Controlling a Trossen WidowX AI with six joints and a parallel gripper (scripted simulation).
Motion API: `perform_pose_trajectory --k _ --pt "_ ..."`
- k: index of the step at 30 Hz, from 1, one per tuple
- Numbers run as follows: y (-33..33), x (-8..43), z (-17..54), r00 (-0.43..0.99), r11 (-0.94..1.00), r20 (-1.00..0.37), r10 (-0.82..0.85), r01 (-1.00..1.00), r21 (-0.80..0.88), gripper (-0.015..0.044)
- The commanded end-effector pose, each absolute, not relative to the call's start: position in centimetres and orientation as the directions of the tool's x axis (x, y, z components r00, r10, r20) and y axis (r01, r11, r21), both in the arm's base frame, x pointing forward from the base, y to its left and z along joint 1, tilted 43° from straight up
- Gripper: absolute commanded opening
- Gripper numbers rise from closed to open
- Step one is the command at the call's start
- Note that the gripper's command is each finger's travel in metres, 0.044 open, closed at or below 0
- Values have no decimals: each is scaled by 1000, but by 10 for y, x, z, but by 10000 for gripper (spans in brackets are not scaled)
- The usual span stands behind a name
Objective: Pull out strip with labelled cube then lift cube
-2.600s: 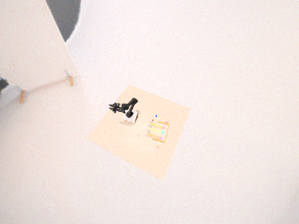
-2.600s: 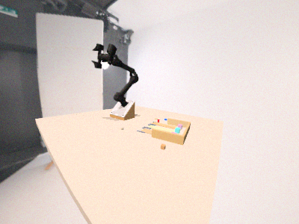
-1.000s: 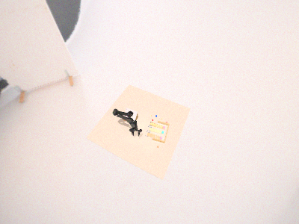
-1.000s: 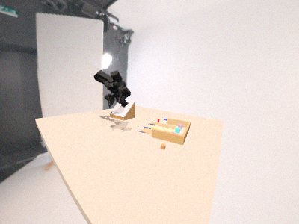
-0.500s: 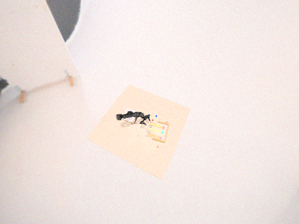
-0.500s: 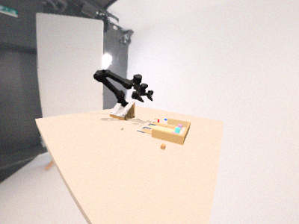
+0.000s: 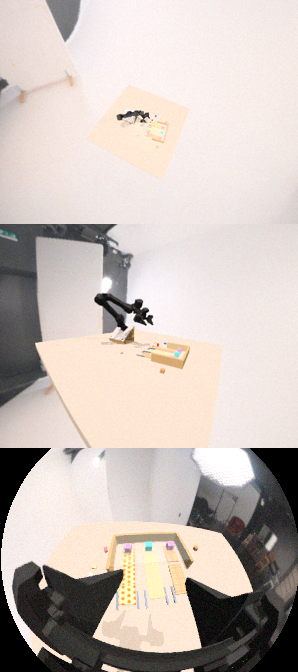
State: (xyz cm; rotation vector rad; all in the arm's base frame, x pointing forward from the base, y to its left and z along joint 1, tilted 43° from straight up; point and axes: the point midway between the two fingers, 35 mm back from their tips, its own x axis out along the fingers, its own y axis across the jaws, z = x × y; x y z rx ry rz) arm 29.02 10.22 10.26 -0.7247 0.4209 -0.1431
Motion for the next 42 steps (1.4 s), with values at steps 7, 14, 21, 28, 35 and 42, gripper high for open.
perform_pose_trajectory --k 7,14,21,28,35,42 --pt "113 322 63 779 746 -527 -341 -117 -655 137" --pt "110 343 16 530 724 -693 -488 -199 -661 0" --pt "94 350 -15 244 702 -737 -630 -227 -675 0" --pt "91 351 -18 193 697 -733 -652 -228 -680 0" --pt "91 351 -18 193 697 -733 -652 -228 -680 0" --pt "85 353 -24 193 697 -733 -652 -229 -680 0"
